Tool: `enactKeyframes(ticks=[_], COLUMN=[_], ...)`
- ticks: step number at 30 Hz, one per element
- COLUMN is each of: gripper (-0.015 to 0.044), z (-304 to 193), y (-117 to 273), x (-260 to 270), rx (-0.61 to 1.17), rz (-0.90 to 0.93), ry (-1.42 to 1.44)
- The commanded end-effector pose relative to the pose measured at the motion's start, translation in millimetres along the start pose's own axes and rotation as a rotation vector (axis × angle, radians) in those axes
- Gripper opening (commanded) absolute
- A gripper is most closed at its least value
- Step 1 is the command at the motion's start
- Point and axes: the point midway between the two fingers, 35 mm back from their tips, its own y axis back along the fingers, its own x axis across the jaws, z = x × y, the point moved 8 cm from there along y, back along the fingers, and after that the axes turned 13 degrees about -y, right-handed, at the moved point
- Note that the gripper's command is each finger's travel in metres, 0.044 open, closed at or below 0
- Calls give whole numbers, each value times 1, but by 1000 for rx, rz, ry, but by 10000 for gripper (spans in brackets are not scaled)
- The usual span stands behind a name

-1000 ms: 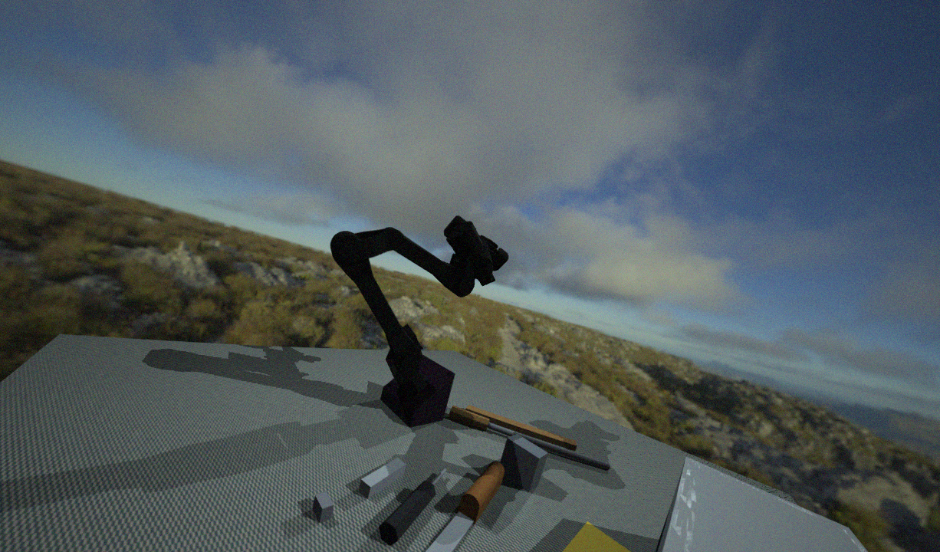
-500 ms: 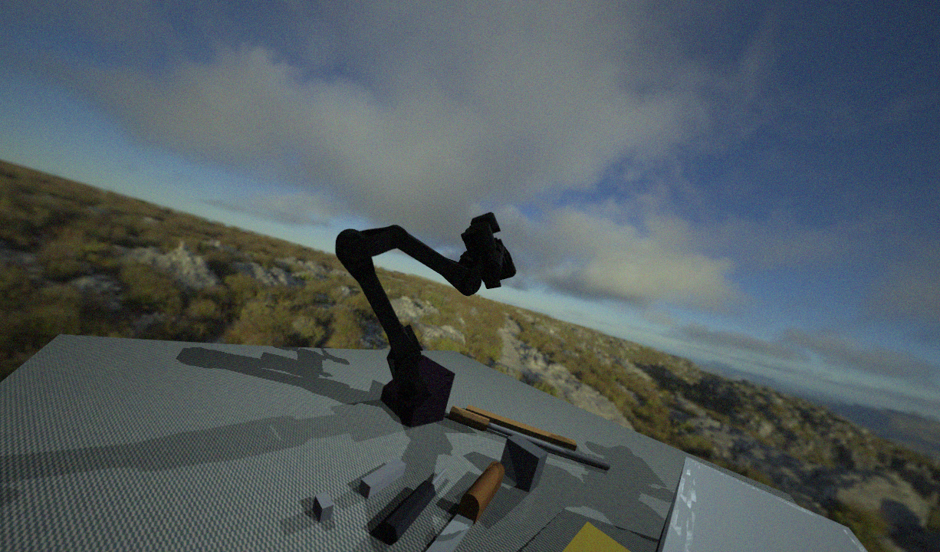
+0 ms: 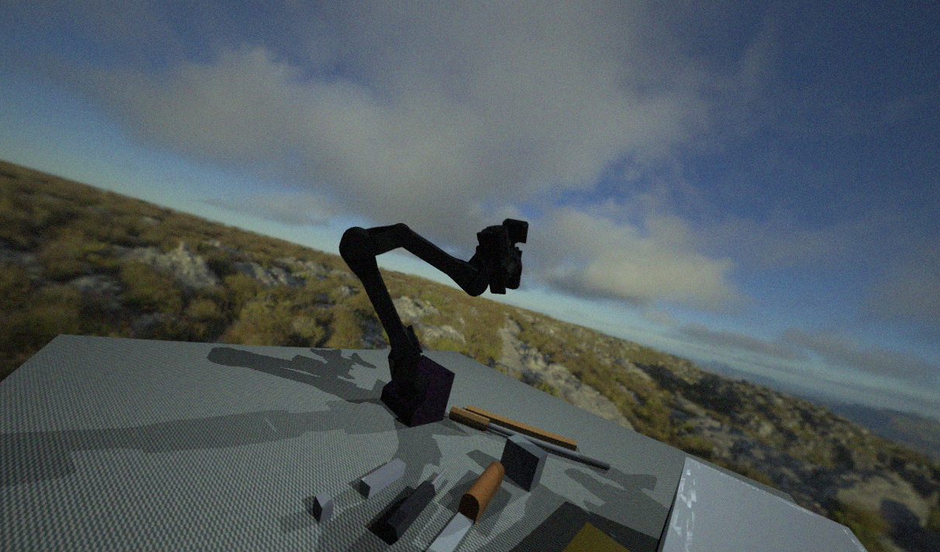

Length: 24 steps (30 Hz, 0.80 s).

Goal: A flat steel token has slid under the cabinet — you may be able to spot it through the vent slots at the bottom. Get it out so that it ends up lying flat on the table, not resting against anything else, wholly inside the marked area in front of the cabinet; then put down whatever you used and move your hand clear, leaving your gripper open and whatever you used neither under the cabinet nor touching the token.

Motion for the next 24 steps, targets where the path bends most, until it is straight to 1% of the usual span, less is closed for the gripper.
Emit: enactKeyframes(ticks=[1, 13, 24], gripper=[270, 270, 270], z=[-16, -51, -78], y=[3, 17, 30], x=[-1, -1, 1], rx=[87, 302, 493], rz=[-3, -35, -101], ry=[-139, -491, -812])
